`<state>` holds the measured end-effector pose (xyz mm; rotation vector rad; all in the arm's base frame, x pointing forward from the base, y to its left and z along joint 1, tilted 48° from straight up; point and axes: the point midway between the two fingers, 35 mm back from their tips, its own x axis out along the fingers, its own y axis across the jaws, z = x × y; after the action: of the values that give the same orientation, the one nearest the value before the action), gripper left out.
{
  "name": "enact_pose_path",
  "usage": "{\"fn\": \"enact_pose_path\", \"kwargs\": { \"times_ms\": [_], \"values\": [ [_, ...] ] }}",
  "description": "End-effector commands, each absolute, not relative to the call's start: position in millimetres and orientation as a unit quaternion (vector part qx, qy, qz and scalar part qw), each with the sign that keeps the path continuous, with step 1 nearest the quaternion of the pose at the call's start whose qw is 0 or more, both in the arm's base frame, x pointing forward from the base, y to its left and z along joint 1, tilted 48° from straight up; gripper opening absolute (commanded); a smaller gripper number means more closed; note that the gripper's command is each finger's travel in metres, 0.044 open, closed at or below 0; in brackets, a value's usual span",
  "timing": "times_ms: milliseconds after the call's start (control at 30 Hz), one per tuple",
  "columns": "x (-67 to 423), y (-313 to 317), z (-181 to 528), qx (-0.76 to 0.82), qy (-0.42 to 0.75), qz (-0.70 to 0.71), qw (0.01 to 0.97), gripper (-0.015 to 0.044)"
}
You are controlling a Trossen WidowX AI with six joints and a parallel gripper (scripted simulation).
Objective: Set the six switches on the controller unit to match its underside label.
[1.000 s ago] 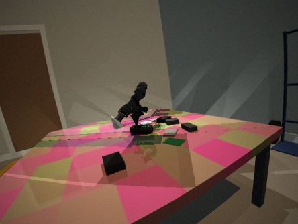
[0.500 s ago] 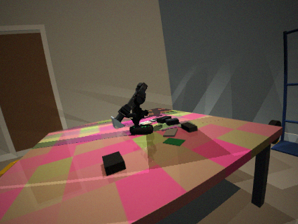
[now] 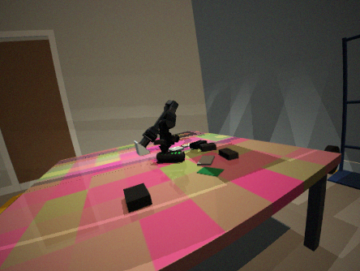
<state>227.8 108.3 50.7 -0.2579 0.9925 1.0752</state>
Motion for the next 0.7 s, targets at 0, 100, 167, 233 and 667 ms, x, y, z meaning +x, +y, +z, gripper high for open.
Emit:
{"fn": "enact_pose_path", "kwargs": {
  "times_ms": [0,100,167,233,667],
  "values": [
    [229.2,107.4,49.2,-0.117,0.454,0.487,0.737,0.0],
    [230.2,107.1,48.6,-0.117,0.454,0.487,0.737,0.0],
    [230.9,106.9,48.2,-0.117,0.454,0.487,0.737,0.0],
    [231.5,106.6,47.9,-0.117,0.454,0.486,0.737,0.0],
    [235.7,105.1,45.4,-0.117,0.454,0.486,0.737,0.0]
  ]
}}
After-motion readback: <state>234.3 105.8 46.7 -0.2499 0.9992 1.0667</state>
